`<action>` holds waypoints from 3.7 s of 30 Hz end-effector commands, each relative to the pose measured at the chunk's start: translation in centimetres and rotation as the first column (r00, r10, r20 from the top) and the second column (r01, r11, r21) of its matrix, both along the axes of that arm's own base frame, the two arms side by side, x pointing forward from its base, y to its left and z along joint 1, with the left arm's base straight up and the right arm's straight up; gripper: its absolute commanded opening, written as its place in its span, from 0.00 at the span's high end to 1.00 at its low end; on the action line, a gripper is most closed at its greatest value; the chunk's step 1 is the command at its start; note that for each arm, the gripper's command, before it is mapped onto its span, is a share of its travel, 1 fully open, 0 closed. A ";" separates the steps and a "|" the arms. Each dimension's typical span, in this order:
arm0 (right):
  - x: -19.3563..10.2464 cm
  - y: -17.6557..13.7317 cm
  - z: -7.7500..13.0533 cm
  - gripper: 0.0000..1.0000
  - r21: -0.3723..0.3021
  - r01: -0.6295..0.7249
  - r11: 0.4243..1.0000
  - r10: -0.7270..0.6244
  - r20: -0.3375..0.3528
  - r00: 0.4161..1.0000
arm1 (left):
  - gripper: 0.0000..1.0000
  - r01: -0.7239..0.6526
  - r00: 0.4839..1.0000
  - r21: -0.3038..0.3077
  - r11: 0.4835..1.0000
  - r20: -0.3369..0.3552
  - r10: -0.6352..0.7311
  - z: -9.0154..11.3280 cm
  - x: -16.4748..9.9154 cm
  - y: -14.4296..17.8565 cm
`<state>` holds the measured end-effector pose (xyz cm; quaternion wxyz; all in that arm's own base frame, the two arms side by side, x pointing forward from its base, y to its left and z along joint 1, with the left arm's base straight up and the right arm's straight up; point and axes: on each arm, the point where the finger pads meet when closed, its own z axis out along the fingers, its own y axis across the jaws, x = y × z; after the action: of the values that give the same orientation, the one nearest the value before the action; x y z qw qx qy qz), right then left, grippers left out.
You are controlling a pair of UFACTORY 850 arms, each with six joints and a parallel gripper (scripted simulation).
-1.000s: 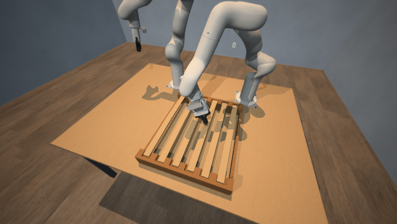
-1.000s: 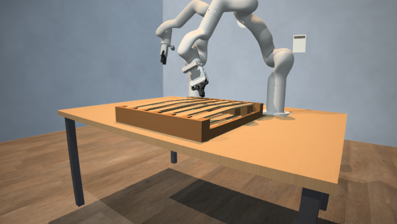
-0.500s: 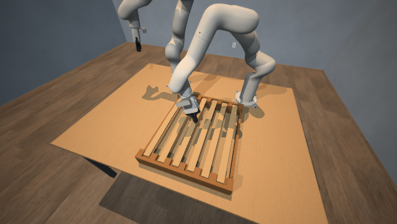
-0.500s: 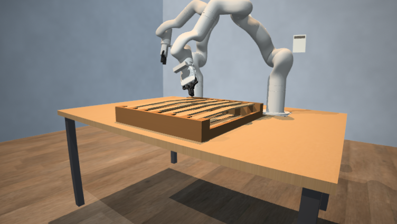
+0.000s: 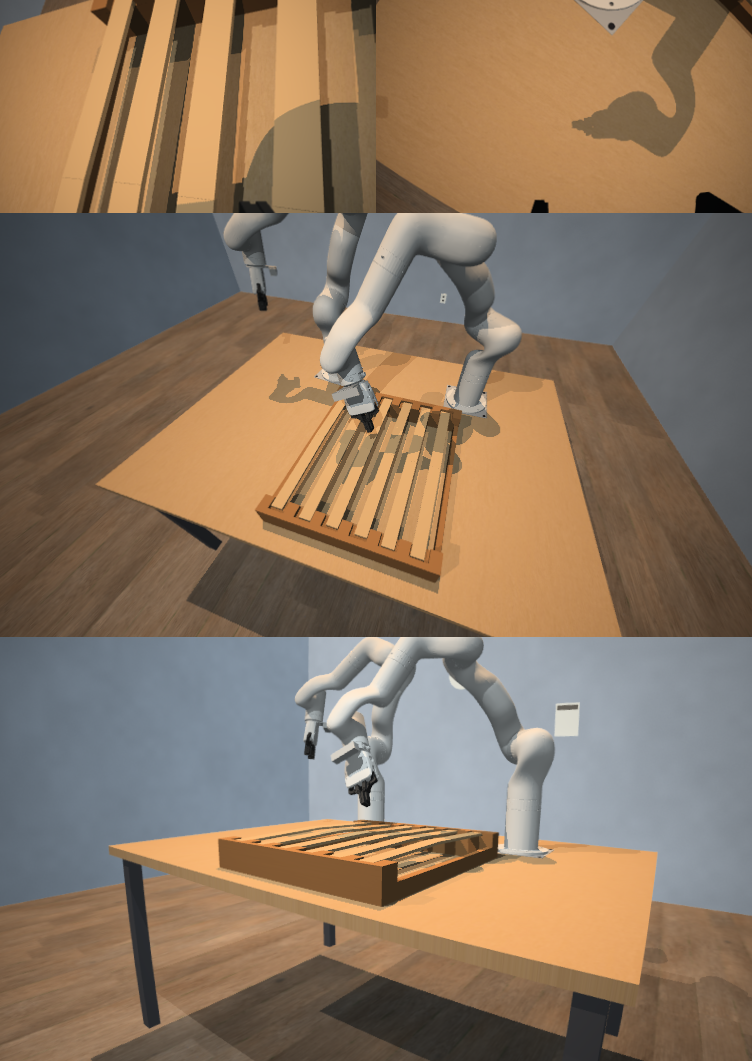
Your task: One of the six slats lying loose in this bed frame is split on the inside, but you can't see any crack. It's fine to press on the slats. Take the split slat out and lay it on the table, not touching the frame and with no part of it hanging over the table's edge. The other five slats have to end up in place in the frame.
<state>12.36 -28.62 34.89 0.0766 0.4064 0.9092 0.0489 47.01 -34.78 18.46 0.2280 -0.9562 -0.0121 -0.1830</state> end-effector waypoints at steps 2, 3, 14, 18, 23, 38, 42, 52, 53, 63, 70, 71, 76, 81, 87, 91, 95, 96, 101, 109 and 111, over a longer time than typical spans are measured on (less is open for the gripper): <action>0.0 -0.1 0.1 0.00 -0.002 0.000 1.000 0.000 0.001 1.000 | 1.00 -0.002 1.000 0.002 1.000 -0.001 0.002 0.3 -0.3 0.1; 0.0 -0.1 0.1 0.00 -0.002 0.000 1.000 0.000 0.001 1.000 | 1.00 -0.002 1.000 0.002 1.000 -0.001 0.002 0.3 -0.3 0.1; 0.0 -0.1 0.1 0.00 -0.002 0.000 1.000 0.000 0.001 1.000 | 1.00 -0.002 1.000 0.003 1.000 -0.001 0.002 4.0 -3.5 -0.8; 0.0 -0.1 0.1 0.00 -0.002 0.000 1.000 0.000 0.001 1.000 | 1.00 -0.002 1.000 0.003 1.000 -0.001 0.002 4.0 -3.5 -0.8; 0.0 -0.1 0.1 0.00 -0.002 0.000 1.000 0.000 0.001 1.000 | 1.00 -0.002 1.000 0.003 1.000 -0.001 0.002 4.0 -3.5 -0.8; 0.0 -0.1 0.1 0.00 -0.002 0.000 1.000 0.000 0.001 1.000 | 1.00 -0.002 1.000 0.003 1.000 -0.002 0.002 7.8 -6.6 -1.6; 0.0 -0.1 0.1 0.00 -0.002 0.000 1.000 0.000 0.001 1.000 | 1.00 -0.002 1.000 0.003 1.000 -0.002 0.002 7.8 -6.6 -1.6; 0.0 -0.1 0.1 0.00 -0.002 0.000 1.000 0.000 0.001 1.000 | 1.00 -0.002 1.000 0.004 1.000 -0.002 0.002 11.5 -9.7 -2.5; 0.0 -0.1 0.1 0.00 -0.002 0.000 1.000 0.000 0.001 1.000 | 1.00 -0.002 1.000 0.004 1.000 -0.002 0.002 11.5 -9.7 -2.5; 0.0 -0.1 0.1 0.00 -0.002 0.000 1.000 0.000 0.001 1.000 | 1.00 -0.254 0.967 -0.110 0.961 -0.005 0.255 11.5 -9.7 -2.5; 0.0 -0.1 0.1 0.00 -0.002 0.000 1.000 0.000 0.001 1.000 | 1.00 -0.314 0.949 -0.137 0.940 -0.010 0.315 11.5 -9.7 -2.5; 0.0 -0.1 0.1 0.00 -0.002 0.000 1.000 0.000 0.001 1.000 | 1.00 -0.314 0.949 -0.137 0.940 -0.010 0.315 11.5 -9.7 -2.5; 0.0 -0.1 0.1 0.00 -0.002 0.000 1.000 0.000 0.001 1.000 | 1.00 -0.314 0.949 -0.137 0.940 -0.010 0.315 11.5 -9.7 -2.5; 0.0 -0.1 0.1 0.00 -0.002 0.000 1.000 0.000 0.001 1.000 | 1.00 -0.546 0.832 -0.247 0.800 -0.051 0.552 11.5 -9.7 -2.5; 0.0 -0.1 0.1 0.00 -0.002 0.000 1.000 0.000 0.001 1.000 | 1.00 -0.584 0.804 -0.266 0.767 -0.062 0.591 11.5 -9.7 -2.5; 0.0 -0.1 0.1 0.00 -0.002 0.000 1.000 0.000 0.001 1.000 | 1.00 -0.584 0.804 -0.266 0.767 -0.062 0.591 11.5 -9.7 -2.5; 0.0 -0.1 0.1 0.00 -0.002 0.000 1.000 0.000 0.001 1.000 | 1.00 -0.584 0.804 -0.266 0.767 -0.062 0.591 11.5 -9.7 -2.5; 0.0 -0.1 0.1 0.00 -0.002 0.000 1.000 0.000 0.001 1.000 | 1.00 -0.750 0.632 -0.349 0.562 -0.130 0.764 11.5 -9.7 -2.5; 0.0 -0.1 0.1 0.00 -0.002 0.000 1.000 0.000 0.001 1.000 | 1.00 -0.783 0.583 -0.366 0.503 -0.150 0.798 11.5 -9.7 -2.5; 0.0 -0.1 0.1 0.00 -0.002 0.000 1.000 0.000 0.001 1.000 | 1.00 -0.783 0.583 -0.366 0.503 -0.150 0.798 11.5 -9.7 -2.5; 0.0 -0.1 0.1 0.00 -0.002 0.000 1.000 0.000 0.001 1.000 | 1.00 -0.783 0.583 -0.366 0.503 -0.150 0.798 11.5 -9.7 -2.5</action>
<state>12.36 -28.62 34.89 0.0766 0.4064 0.9092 0.0489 37.23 -37.24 29.87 0.0900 -0.8658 -0.4871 -0.0706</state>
